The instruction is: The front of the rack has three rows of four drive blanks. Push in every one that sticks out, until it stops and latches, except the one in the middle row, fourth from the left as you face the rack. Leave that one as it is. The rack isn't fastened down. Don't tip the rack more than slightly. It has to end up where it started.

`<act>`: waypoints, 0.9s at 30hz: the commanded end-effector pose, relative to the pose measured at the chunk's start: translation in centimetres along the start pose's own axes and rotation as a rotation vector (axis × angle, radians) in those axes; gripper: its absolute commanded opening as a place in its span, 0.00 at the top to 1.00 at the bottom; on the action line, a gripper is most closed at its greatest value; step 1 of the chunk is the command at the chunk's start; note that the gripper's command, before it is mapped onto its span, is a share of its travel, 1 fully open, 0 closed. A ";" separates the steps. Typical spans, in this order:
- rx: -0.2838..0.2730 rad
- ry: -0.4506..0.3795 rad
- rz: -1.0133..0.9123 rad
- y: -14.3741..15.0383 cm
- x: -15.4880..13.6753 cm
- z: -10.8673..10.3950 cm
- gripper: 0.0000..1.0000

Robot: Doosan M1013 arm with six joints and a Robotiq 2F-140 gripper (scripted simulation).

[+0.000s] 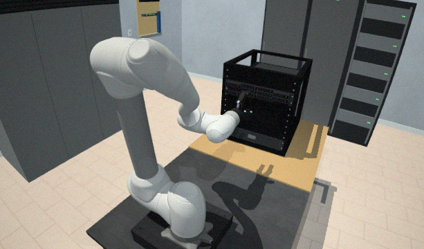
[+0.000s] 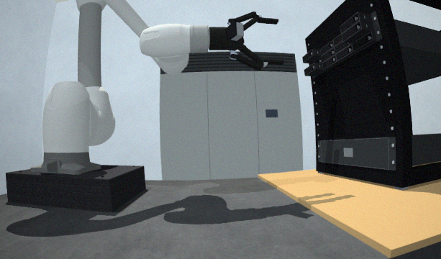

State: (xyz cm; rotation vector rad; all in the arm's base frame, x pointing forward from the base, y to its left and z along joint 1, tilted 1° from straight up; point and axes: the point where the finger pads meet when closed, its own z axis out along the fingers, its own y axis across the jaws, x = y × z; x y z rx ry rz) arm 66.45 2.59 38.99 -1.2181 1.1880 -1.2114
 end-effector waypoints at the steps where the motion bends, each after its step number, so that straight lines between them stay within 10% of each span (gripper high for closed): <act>1: 0.001 0.000 0.000 -0.1 0.5 0.5 0.00; 27: 0.001 0.000 0.000 -0.1 9.3 8.8 0.00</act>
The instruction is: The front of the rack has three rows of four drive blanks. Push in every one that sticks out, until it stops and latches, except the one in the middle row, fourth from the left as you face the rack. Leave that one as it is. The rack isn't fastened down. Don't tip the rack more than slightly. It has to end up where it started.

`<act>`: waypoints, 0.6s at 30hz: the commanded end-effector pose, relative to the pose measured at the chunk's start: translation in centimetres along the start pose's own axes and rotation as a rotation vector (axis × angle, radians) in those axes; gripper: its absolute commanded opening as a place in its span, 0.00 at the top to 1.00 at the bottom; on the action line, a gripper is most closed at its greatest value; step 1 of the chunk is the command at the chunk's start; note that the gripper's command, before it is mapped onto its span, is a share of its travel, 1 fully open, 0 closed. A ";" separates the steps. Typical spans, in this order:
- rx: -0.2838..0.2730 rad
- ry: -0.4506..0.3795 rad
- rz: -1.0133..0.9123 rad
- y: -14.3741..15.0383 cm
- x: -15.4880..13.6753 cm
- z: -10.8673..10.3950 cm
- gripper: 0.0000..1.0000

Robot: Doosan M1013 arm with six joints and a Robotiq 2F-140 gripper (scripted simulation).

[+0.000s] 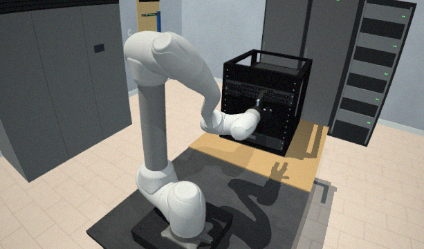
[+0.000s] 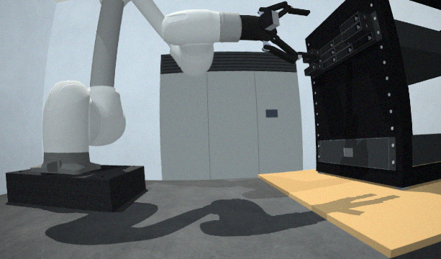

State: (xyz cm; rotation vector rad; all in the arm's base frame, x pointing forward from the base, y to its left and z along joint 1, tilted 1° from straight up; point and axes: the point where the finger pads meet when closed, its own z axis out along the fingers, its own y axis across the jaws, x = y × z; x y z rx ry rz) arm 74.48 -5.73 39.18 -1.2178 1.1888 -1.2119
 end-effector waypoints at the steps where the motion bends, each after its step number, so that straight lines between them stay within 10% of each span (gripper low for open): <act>1: 0.001 -0.001 0.000 -0.1 1.3 1.3 0.00; 18: 0.001 -0.001 0.000 -0.1 5.7 5.5 0.00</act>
